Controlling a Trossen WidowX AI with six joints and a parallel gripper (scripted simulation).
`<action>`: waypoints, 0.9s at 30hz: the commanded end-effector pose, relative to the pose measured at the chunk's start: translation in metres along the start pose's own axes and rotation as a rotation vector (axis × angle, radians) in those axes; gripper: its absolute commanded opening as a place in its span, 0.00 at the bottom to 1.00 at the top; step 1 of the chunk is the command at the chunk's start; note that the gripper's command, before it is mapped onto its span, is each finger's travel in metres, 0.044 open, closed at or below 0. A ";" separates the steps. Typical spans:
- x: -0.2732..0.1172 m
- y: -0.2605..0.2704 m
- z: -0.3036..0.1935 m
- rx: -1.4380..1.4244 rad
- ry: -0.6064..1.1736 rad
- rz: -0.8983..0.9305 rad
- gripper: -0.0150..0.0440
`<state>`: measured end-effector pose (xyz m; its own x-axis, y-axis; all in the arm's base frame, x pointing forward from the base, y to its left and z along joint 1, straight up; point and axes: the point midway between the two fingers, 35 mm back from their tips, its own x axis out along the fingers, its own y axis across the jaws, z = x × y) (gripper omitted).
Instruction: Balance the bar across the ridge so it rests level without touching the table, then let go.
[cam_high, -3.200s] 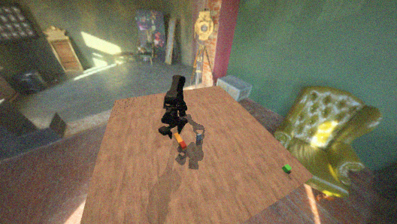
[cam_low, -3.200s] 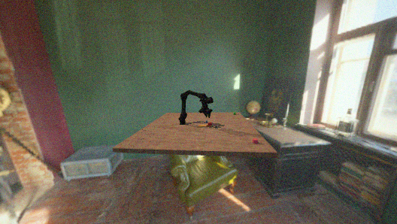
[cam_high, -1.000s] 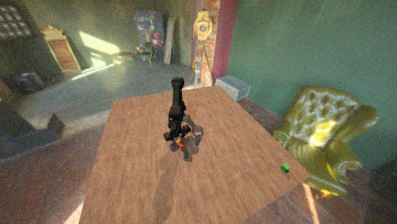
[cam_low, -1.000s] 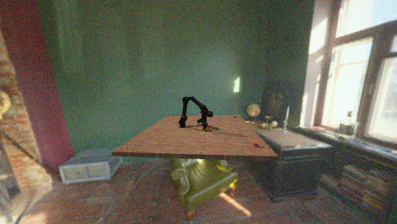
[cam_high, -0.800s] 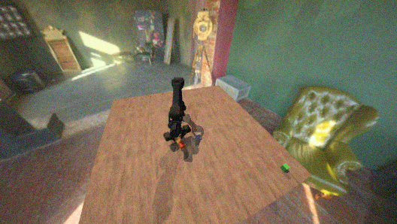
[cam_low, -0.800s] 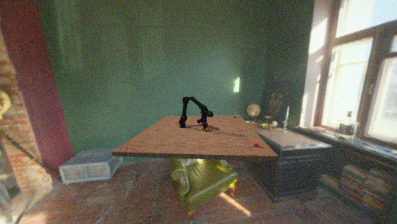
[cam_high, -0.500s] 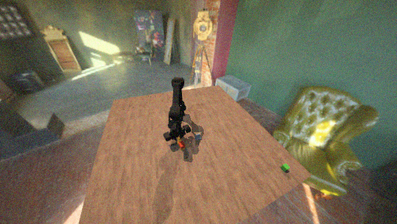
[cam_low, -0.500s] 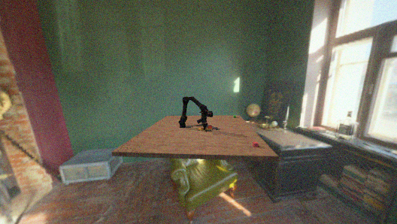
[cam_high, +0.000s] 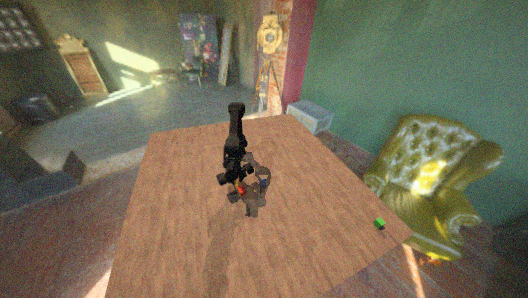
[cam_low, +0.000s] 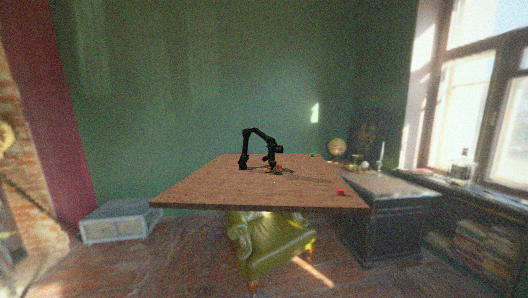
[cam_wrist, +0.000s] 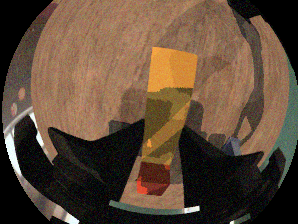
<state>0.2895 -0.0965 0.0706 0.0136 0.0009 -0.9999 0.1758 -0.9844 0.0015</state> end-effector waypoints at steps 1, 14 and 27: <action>-0.014 0.002 -0.003 0.001 0.011 0.008 0.25; -0.048 0.001 -0.001 0.003 0.010 0.010 0.25; -0.068 -0.005 -0.001 -0.096 0.009 0.011 0.25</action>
<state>0.2866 -0.0946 0.1341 0.0190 -0.0014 -0.9998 0.2019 -0.9794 0.0052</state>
